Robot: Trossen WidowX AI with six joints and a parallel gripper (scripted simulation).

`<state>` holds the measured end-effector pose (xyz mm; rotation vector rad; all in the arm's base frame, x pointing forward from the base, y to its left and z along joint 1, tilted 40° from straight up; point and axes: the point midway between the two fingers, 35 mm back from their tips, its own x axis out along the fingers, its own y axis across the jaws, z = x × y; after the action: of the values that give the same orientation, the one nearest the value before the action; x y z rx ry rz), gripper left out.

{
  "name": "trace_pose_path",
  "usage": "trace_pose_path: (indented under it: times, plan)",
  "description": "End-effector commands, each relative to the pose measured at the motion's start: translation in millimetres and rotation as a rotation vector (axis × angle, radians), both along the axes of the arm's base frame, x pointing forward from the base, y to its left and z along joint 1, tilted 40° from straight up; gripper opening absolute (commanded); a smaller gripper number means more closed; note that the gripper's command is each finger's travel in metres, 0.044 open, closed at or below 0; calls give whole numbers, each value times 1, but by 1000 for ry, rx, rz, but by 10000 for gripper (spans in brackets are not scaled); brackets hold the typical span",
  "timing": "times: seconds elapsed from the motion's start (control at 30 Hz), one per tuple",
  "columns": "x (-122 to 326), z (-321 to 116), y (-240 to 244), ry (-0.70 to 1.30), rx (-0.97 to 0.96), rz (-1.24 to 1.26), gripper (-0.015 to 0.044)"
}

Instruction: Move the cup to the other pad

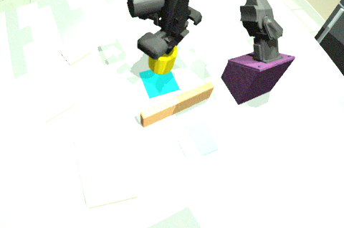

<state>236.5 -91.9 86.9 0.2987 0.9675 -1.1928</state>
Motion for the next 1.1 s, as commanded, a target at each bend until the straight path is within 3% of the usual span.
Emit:
trace_pose_path:
  times: [0.0, 1.07]
  plan:
    - [0, -6, -4, 7, -3, 2, 0]
    - [2, -37, -33, 7, -5, 2, 0]
